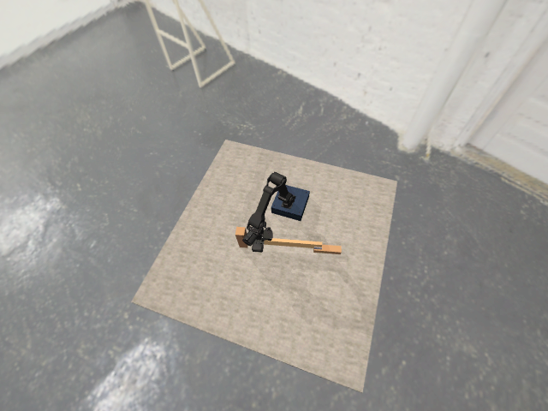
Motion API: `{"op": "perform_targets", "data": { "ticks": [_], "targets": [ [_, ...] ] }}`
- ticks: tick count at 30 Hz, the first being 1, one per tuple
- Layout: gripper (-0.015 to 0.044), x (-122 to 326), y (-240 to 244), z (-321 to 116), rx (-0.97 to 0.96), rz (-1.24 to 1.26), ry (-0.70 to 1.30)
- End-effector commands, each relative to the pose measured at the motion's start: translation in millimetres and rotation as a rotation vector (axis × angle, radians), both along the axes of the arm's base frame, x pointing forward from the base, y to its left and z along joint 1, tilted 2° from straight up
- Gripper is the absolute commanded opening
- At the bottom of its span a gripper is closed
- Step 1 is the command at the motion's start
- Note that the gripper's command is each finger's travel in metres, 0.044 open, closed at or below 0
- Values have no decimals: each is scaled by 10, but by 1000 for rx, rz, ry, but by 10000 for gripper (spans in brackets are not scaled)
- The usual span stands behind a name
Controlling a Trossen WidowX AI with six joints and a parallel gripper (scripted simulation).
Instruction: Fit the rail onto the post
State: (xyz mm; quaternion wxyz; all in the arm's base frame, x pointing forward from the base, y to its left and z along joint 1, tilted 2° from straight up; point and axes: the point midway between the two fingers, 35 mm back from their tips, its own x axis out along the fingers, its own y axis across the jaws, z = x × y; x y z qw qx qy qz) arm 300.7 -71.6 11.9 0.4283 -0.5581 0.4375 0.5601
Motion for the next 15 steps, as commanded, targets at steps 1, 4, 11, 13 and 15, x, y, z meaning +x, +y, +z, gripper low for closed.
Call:
{"op": "perform_targets", "data": {
  "ticks": [1, 4, 11, 13, 15],
  "targets": [
    [0, 19, -24, 12, -5, 2, -4],
    [0, 21, -33, 12, -5, 2, -4],
    [131, 4, -17, 0, 0, 0, 0],
    [184, 4, -17, 0, 0, 0, 0],
    [236, 4, -17, 0, 0, 0, 0]
  ]
}}
